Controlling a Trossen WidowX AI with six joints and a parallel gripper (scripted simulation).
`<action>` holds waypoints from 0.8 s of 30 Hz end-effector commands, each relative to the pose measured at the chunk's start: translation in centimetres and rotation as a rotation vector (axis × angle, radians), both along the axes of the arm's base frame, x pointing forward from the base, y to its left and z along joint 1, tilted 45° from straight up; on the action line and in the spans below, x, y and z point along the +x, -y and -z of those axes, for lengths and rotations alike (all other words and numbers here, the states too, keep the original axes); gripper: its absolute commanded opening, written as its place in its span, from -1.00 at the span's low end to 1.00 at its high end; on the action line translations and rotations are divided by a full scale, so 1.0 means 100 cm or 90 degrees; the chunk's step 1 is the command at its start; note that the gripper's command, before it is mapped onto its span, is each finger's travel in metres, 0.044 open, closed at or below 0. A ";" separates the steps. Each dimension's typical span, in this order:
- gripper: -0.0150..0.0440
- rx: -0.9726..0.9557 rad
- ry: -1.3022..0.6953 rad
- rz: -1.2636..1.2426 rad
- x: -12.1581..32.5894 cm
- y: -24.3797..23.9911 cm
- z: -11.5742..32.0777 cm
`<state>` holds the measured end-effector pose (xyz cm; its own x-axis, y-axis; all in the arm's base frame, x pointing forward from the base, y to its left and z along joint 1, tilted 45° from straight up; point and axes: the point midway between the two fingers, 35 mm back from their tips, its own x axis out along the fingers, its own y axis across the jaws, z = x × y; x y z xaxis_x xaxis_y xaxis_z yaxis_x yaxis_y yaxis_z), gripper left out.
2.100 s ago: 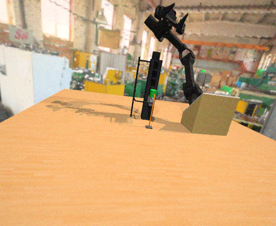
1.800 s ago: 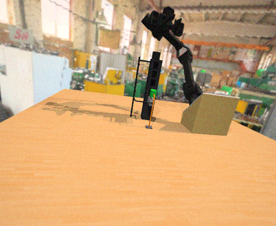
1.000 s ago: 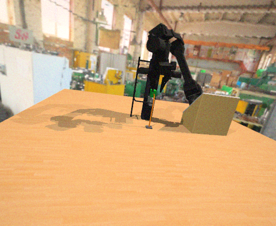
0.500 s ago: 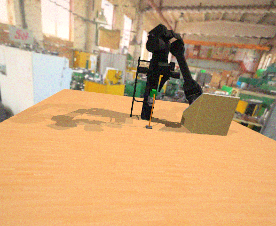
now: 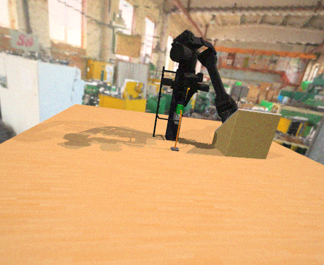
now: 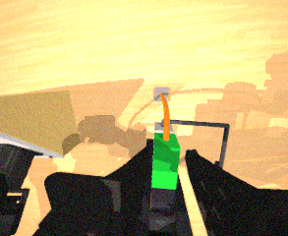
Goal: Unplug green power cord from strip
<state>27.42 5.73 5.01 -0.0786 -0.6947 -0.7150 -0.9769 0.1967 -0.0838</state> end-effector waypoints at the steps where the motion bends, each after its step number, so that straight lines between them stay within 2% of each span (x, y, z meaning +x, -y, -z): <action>1: 0.05 -0.001 0.000 -0.003 -0.002 0.004 -0.005; 15: 0.05 -0.001 0.000 -0.003 -0.003 0.013 0.003; 19: -0.31 0.000 0.000 0.000 -0.002 0.011 0.002; 24: -0.42 0.000 0.000 0.000 -0.002 0.011 0.002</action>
<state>27.17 4.61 4.75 -0.0793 -0.6954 -0.7142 -0.9769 0.1967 -0.0830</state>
